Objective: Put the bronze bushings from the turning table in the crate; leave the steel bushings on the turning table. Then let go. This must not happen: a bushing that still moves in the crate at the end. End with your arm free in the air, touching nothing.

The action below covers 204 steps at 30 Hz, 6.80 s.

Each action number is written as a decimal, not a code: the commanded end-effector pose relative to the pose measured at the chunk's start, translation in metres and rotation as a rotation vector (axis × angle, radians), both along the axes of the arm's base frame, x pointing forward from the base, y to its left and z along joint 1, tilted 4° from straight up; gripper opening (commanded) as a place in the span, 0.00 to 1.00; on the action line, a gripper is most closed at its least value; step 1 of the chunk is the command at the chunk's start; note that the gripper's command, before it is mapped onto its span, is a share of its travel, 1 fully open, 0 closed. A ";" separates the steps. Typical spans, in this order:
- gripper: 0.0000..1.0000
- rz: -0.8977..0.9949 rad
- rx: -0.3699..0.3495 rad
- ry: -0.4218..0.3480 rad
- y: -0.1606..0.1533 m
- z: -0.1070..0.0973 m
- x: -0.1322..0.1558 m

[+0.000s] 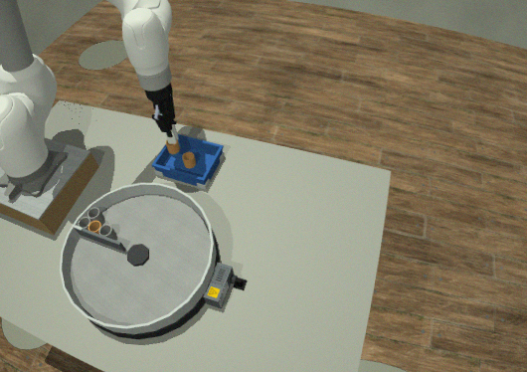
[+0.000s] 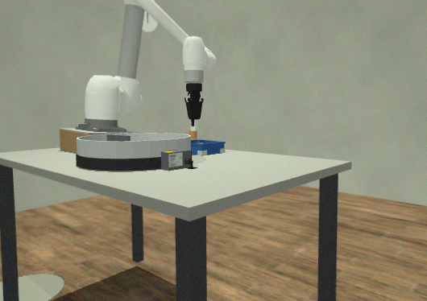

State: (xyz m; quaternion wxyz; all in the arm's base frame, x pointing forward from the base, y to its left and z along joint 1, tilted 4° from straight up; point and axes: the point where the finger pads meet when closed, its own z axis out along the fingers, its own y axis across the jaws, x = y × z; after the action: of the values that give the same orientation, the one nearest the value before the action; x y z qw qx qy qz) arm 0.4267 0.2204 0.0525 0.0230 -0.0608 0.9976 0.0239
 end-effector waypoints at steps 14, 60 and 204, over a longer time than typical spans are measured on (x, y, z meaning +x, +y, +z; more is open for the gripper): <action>0.00 0.000 0.001 -0.001 0.001 -0.007 0.000; 0.00 0.000 0.001 -0.001 0.002 -0.009 -0.004; 0.00 0.000 0.001 -0.001 0.005 -0.057 -0.002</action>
State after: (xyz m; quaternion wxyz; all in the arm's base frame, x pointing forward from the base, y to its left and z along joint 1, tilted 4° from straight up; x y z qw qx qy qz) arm 0.4258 0.2240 -0.0023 0.0241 -0.0625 0.9975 0.0229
